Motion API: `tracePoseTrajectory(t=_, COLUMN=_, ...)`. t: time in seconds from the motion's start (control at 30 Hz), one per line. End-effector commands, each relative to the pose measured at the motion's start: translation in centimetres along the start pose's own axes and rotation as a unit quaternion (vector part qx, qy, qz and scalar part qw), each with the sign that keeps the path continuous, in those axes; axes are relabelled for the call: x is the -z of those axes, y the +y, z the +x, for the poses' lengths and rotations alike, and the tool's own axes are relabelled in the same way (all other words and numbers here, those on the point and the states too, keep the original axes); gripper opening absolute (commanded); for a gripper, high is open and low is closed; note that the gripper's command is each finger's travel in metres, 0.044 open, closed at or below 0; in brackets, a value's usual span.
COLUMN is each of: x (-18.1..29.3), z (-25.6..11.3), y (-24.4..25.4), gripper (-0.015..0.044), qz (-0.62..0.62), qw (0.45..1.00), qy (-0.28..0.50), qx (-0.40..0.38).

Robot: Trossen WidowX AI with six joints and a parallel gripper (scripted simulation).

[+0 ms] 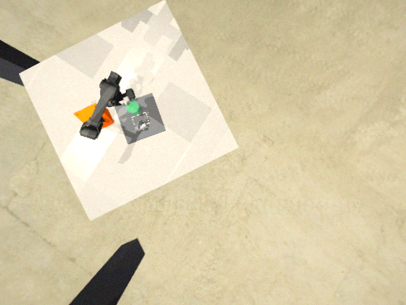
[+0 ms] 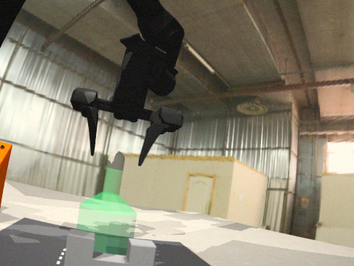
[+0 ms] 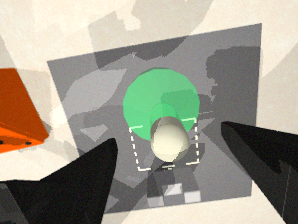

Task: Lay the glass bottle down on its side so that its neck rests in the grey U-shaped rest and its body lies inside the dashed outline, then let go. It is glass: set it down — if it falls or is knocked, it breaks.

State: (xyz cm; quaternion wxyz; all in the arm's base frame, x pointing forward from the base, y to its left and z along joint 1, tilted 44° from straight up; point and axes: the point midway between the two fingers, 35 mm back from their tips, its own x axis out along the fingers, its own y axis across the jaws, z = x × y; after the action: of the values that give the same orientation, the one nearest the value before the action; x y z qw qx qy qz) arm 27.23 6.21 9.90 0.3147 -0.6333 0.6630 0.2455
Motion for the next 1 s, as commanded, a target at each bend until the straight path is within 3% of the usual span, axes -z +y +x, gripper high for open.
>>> tracePoseTrajectory(t=0.0, x=0.34, z=-0.16, y=-0.01, gripper=0.0282, qz=-0.001, qw=1.0, qy=-0.001, qx=0.003)
tracePoseTrajectory(t=0.23, x=0.34, z=-0.16, y=-0.01, gripper=0.0111, qz=-0.001, qw=1.0, qy=-0.001, qx=0.003)
tracePoseTrajectory(t=0.97, x=0.46, z=-0.15, y=-0.02, gripper=0.0111, qz=0.001, qw=1.0, qy=-0.001, qx=0.002)
